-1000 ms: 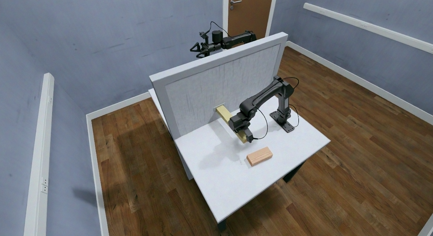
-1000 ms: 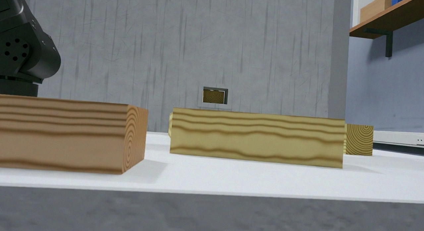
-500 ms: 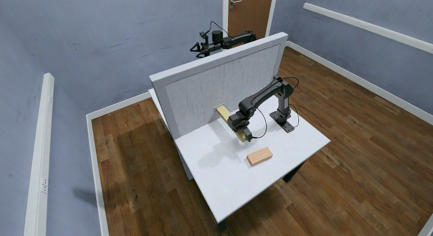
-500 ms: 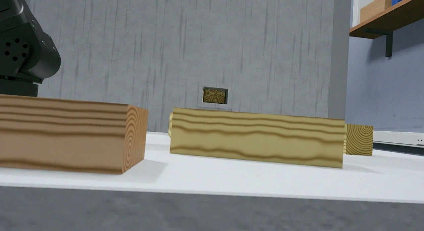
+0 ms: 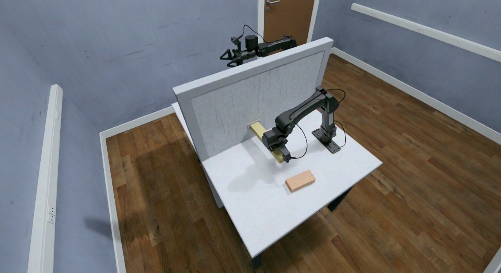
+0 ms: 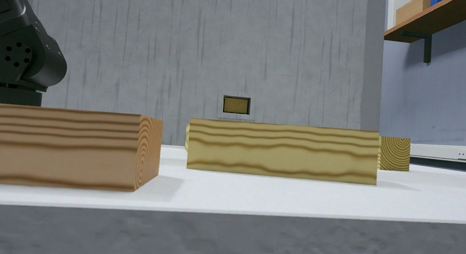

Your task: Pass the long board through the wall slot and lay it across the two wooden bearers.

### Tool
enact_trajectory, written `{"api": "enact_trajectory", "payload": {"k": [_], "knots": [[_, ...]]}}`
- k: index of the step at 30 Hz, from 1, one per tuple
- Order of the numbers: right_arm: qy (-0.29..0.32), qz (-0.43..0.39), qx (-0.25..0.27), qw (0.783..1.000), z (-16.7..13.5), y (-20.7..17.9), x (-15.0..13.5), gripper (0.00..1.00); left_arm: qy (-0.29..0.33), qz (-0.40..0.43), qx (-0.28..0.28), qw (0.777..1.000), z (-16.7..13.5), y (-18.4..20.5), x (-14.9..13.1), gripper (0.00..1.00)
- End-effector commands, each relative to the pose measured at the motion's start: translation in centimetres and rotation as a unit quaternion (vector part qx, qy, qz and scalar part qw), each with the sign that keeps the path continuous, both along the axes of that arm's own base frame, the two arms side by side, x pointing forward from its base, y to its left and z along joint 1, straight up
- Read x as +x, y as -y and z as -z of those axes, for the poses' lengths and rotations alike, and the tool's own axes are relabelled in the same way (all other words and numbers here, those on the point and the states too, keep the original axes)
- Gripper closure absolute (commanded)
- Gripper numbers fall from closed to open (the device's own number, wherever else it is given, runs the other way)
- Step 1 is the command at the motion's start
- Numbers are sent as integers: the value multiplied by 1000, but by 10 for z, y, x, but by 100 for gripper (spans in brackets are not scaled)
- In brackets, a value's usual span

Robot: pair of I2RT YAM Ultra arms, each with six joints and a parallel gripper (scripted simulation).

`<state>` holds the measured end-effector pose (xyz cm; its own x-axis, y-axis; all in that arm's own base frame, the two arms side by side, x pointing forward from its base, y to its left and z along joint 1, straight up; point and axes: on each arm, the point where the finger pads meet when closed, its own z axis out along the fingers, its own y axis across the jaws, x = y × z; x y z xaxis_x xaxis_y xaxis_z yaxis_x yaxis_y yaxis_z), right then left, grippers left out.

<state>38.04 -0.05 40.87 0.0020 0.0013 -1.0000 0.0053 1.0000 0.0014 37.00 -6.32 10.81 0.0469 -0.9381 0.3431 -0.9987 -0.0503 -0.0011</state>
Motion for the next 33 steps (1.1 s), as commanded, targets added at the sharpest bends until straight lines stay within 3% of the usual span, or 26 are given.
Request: {"api": "enact_trajectory", "payload": {"k": [1, 33], "knots": [[-1, -8, 0, 1000, -1, -5, -3, 0, 41, 1, -22, 999, -27, 14, 8, 100], [-1, -8, 0, 1000, -1, -5, -3, 0, 47, 2, -23, 999, -31, 33, 12, 100]]}}
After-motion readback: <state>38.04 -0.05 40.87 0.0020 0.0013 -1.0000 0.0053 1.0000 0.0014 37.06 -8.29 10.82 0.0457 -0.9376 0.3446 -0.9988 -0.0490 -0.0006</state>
